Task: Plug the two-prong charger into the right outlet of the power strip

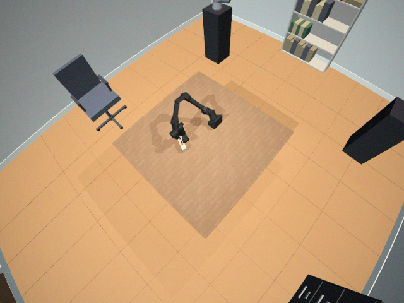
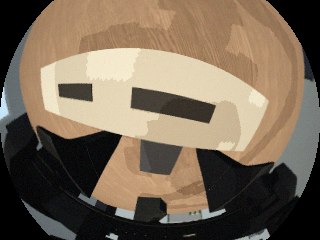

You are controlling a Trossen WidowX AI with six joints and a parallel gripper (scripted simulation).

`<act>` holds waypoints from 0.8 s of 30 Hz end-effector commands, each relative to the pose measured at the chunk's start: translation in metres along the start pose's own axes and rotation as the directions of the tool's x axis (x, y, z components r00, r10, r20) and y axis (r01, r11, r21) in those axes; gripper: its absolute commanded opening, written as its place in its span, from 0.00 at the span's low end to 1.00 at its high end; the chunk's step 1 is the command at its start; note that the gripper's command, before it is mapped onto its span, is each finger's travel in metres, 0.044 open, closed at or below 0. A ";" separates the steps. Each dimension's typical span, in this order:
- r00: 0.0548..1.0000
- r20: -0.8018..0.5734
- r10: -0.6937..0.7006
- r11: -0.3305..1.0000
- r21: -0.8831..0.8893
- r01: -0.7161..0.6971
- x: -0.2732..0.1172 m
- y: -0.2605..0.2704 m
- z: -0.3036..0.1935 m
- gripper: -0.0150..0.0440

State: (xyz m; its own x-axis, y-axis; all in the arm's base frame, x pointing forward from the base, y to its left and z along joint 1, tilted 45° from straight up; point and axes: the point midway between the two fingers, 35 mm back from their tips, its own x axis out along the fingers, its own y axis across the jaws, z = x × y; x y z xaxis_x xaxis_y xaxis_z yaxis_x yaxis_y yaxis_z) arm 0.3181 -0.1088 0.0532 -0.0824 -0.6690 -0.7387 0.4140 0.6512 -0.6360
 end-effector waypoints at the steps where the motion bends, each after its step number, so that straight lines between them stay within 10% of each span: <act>1: 1.000 0.003 0.000 1.000 0.002 0.000 0.000 0.000 -0.001 1.00; 24: 1.000 0.017 -0.002 1.000 0.011 0.002 0.001 0.000 -0.007 1.00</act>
State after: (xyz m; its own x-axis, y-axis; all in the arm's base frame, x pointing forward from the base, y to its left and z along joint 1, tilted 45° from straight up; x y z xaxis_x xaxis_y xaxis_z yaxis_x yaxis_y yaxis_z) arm 0.3132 -0.1066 0.0514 -0.0685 -0.6736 -0.7359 0.4213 0.6491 -0.6334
